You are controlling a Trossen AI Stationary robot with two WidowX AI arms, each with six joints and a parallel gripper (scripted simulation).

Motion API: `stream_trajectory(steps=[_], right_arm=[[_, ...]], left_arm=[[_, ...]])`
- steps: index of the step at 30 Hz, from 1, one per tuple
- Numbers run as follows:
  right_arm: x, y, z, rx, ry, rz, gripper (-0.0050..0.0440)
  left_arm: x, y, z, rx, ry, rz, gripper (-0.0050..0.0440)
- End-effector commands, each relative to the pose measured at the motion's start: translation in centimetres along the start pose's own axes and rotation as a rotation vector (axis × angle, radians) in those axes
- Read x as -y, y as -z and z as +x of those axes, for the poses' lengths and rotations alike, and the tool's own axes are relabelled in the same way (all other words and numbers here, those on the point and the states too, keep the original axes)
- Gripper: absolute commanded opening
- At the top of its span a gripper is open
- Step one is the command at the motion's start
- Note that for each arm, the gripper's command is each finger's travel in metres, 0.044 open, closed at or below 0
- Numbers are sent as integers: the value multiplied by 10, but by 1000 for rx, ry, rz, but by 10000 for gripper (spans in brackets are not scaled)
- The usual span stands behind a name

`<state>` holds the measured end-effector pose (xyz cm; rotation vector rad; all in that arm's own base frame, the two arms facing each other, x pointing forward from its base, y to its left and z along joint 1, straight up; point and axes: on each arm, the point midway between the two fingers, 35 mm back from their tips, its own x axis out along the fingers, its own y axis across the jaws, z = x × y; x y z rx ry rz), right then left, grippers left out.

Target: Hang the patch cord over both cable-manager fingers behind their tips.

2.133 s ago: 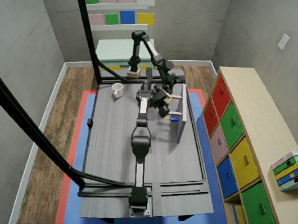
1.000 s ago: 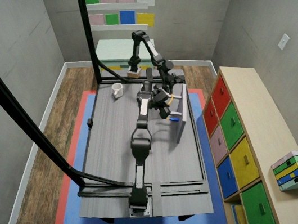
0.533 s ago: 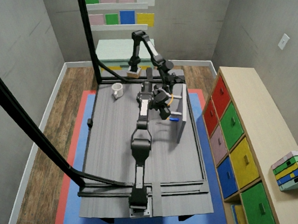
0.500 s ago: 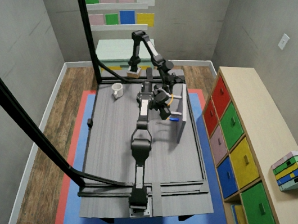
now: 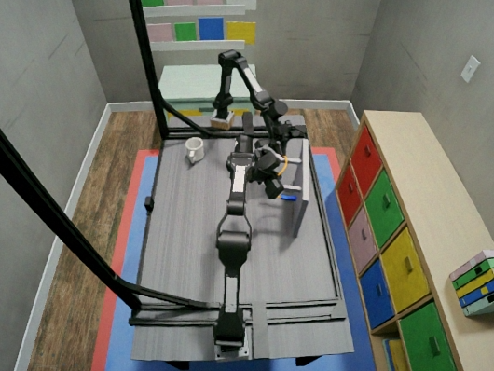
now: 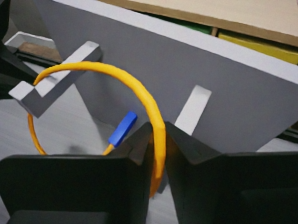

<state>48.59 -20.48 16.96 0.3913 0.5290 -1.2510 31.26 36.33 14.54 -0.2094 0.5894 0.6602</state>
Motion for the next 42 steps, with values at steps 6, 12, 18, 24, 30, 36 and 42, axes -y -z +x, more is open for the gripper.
stream_trajectory(steps=[6,12,18,24,30,36,42], right_arm=[[5,-21,-16,25,-27,40,25],[5,-22,-16,26,-28,41,25],[5,-21,-16,26,-27,40,25],[2,-17,-12,21,-23,34,25],[2,-17,-12,21,-23,34,25],[2,-17,-12,21,-23,34,25],[6,-19,-15,23,-25,36,25]], left_arm=[[-1,-13,-7,33,-4,7,40],[-1,-13,-7,33,-4,7,40],[-1,-13,-7,33,-4,7,40],[-1,-13,-7,33,-4,7,40],[-1,-13,-7,33,-4,7,40],[-1,-13,-7,33,-4,7,40],[-1,-13,-7,33,-4,7,40]])
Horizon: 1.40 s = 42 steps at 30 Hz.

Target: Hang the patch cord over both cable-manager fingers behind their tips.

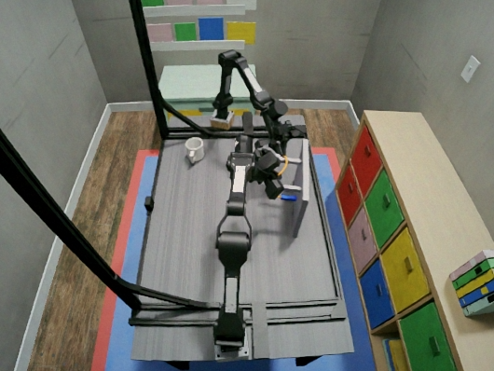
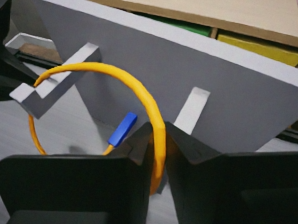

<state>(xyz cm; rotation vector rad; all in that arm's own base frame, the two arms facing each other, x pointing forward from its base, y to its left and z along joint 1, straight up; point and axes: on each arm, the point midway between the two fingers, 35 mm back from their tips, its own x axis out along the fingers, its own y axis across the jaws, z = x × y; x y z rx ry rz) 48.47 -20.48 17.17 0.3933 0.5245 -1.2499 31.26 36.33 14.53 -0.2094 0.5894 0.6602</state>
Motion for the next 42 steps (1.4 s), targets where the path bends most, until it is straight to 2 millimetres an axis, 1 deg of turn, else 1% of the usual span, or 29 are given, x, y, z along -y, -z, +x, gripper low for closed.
stream_trajectory(steps=[1,19,20,22,42], right_arm=[[4,-18,-13,21,-23,32,25],[5,-17,-13,22,-24,32,25],[5,-20,-14,25,-28,38,25],[6,-17,-13,22,-25,32,25],[9,-15,-12,23,-28,30,25]], left_arm=[[-1,-13,-7,33,-4,7,40],[-1,-13,-7,33,-4,7,40],[-1,-13,-7,33,-4,7,40],[-1,-13,-7,33,-4,7,40],[-1,-13,-7,33,-4,7,40]])
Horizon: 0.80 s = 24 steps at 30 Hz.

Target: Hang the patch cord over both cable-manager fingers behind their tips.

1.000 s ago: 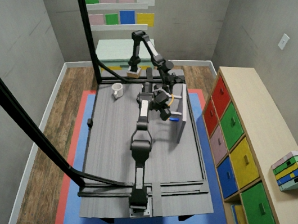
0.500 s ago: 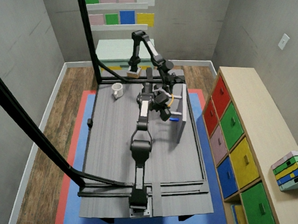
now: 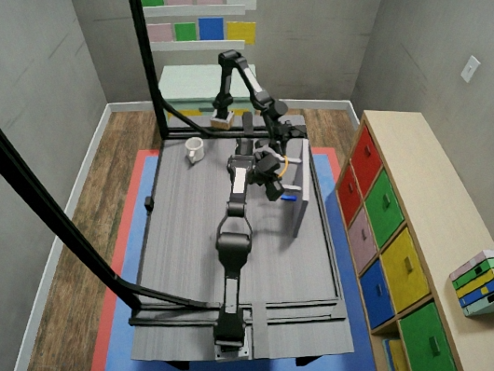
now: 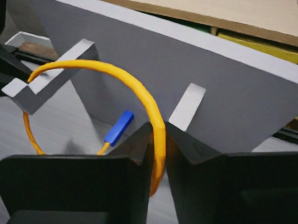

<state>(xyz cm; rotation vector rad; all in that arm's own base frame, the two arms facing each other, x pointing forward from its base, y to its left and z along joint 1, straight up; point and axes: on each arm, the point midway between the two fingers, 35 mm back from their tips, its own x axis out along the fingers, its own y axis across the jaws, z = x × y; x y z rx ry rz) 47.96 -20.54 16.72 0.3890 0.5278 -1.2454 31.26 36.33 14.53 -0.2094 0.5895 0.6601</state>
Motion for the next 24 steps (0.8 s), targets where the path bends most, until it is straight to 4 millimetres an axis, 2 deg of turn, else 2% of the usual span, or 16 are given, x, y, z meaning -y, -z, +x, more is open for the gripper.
stream_trajectory(steps=[1,24], right_arm=[[4,-19,-13,24,-25,36,25],[10,-15,-12,27,-32,33,25]], left_arm=[[-1,-13,-7,33,-4,7,40],[-1,-13,-7,33,-4,7,40]])
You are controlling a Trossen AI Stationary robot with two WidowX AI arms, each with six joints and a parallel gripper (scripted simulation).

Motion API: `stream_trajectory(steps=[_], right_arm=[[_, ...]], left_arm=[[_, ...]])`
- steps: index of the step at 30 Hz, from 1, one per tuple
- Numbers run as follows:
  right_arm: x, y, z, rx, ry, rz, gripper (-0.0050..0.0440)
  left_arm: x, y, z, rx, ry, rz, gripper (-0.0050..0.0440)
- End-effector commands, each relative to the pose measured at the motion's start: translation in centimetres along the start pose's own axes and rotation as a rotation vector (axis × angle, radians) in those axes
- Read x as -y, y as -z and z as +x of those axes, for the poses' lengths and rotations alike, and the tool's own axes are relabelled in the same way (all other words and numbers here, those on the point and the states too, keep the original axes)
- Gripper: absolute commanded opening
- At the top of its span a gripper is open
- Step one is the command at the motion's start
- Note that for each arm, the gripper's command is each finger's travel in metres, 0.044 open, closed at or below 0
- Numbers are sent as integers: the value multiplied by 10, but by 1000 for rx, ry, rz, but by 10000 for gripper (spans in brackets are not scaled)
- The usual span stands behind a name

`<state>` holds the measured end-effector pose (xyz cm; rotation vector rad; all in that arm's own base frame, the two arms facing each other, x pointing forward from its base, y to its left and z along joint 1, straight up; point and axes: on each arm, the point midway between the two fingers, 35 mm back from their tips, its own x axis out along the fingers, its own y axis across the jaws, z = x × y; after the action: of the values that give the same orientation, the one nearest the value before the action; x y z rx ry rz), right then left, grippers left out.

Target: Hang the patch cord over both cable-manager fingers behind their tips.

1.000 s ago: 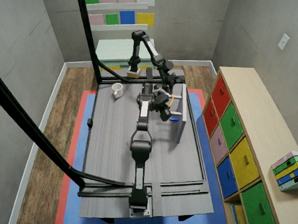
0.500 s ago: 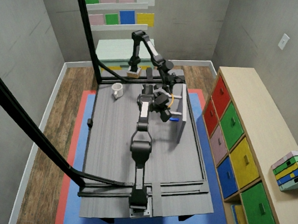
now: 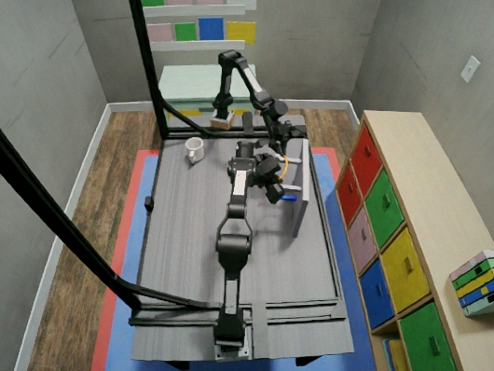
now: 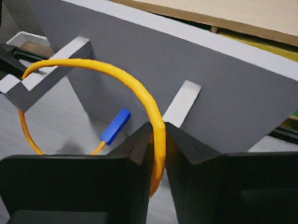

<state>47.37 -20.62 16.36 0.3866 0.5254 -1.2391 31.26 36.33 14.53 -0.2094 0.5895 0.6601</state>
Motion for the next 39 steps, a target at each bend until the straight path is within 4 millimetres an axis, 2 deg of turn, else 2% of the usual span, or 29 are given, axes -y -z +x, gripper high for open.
stream_trajectory(steps=[1,39], right_arm=[[4,-18,-13,24,-26,35,25],[16,-8,-9,28,-30,38,25]], left_arm=[[-1,-13,-7,33,-4,7,40],[-1,-13,-7,33,-4,7,40]])
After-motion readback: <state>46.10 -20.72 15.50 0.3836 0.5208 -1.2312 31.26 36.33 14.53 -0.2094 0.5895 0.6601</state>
